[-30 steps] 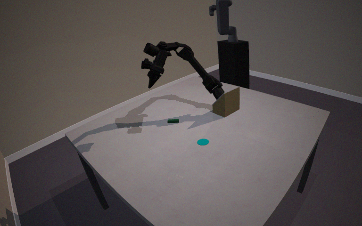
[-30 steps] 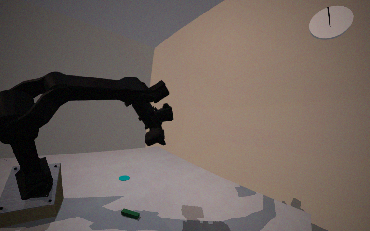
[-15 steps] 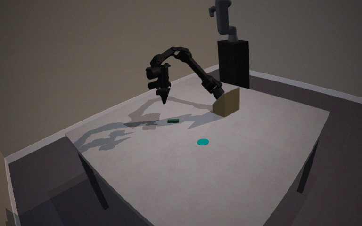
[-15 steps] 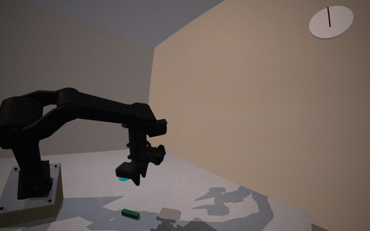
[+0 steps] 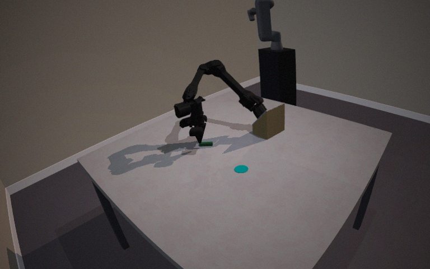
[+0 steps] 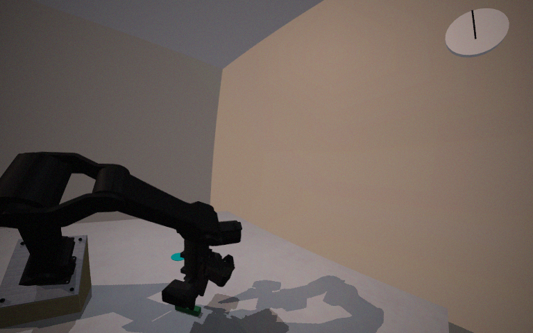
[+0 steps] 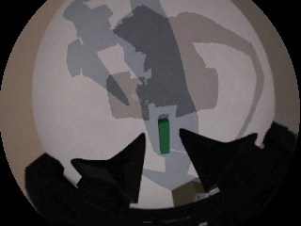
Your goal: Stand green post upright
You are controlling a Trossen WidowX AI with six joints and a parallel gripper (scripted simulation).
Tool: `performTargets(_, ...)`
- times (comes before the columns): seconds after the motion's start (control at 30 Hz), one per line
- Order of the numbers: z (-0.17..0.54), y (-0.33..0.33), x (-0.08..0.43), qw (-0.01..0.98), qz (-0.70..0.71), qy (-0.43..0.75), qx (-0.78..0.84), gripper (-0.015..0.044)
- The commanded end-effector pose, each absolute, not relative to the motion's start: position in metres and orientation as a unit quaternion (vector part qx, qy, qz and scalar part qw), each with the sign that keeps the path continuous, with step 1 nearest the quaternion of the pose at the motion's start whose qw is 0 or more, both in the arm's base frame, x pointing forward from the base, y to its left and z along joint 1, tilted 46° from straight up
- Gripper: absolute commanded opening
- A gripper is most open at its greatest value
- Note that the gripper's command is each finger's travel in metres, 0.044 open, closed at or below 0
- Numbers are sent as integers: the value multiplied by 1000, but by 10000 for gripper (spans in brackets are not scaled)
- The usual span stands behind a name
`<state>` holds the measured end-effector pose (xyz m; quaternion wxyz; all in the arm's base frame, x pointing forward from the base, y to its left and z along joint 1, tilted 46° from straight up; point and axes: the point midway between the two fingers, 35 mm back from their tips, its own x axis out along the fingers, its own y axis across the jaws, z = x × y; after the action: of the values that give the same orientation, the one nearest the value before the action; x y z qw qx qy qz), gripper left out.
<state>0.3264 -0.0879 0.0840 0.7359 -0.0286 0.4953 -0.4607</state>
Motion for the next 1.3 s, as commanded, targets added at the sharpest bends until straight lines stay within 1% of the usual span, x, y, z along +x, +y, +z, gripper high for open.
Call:
performTargets(0.0,69,-106,323,736,-462,494,-36,233)
performTargets(0.03,69,-106,323,736,-462,494,-36,233)
performTargets(0.3,69,-106,323,736,-462,494,-36,23)
performTargets(0.5,72,-102,324,736,-462,494,-35,23)
performTargets(1.27,119,-50,322,736,-459,497,-32,23)
